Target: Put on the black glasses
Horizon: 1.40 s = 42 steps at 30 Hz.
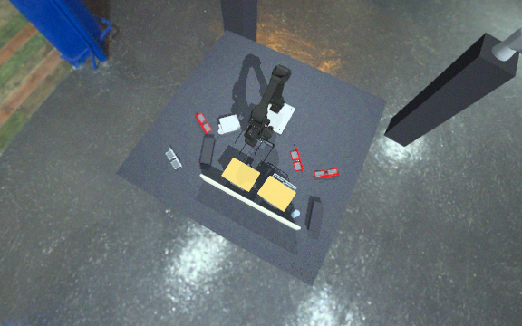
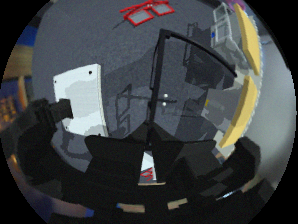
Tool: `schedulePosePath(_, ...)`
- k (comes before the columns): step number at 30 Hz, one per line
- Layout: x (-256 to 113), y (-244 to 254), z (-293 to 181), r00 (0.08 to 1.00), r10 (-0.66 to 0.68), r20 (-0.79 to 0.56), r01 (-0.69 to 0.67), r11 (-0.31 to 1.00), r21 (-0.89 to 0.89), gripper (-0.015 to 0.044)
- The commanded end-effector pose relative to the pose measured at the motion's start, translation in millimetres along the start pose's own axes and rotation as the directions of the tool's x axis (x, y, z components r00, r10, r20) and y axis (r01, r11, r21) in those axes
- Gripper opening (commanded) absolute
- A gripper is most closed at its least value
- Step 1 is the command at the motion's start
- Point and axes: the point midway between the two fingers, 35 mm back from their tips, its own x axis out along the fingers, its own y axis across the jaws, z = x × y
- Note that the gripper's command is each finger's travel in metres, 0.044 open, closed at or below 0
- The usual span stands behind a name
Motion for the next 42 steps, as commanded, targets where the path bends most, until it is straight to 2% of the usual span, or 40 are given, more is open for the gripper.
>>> schedulePosePath(1, 5.5, 3.0, 1.2, 1.000, 0.012, 0.005, -0.012, 1.000, 0.000, 0.0000)
schedulePosePath(23, 7.3, 2.8, 1.5, 1.000, 0.012, 0.005, -0.012, 1.000, 0.000, 0.0000)
schedulePosePath(42, 8.1, -20.9, 1.5, 1.000, -0.006, 0.005, 0.006, 1.000, 0.000, 0.0000)
